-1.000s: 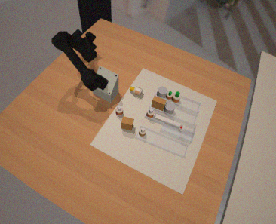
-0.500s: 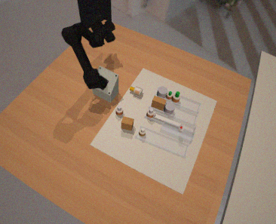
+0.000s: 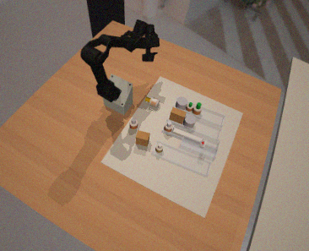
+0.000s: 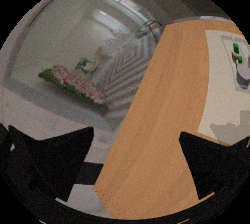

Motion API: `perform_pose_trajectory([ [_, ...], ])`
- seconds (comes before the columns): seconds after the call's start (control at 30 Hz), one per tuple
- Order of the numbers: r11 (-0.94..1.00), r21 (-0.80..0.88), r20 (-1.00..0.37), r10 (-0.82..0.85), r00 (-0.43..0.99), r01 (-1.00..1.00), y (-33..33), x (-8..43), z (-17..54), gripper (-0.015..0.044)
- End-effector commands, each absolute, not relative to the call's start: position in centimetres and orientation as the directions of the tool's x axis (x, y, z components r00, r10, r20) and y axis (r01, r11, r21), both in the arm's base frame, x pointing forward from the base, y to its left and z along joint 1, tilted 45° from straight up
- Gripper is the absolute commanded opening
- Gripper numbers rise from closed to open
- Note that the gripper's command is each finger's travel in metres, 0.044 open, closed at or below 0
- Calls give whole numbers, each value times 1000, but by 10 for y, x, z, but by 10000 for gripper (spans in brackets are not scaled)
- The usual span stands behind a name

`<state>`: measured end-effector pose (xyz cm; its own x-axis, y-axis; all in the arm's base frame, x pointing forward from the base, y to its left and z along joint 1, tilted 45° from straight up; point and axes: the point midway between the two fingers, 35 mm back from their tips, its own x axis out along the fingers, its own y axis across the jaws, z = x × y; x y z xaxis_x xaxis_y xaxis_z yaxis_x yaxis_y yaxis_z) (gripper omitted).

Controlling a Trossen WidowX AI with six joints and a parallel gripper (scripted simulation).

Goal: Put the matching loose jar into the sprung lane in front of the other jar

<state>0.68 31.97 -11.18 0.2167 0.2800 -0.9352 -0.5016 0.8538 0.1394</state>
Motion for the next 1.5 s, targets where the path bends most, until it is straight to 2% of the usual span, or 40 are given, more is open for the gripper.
perform_pose_trajectory([
  [0.0, 903, -11, -941, 136, 311, -429, 290, 61, -91, 440],
  [0.13, 927, -182, -928, -51, 369, -329, 243, 113, -64, 440],
  [0.3, 898, -384, -885, -292, 364, -214, 172, 156, -25, 440],
  [0.47, 816, -560, -814, -510, 279, -141, 94, 173, 18, 440],
  [0.63, 713, -690, -724, -676, 139, -127, 21, 164, 63, 440],
  [0.87, 698, -704, -710, -694, 117, -130, 7, 162, 73, 440],
  [1.03, 698, -705, -710, -695, 118, -129, -19, 167, 48, 440],
  [1.47, 697, -705, -709, -695, 118, -129, -32, 169, 36, 440],
])
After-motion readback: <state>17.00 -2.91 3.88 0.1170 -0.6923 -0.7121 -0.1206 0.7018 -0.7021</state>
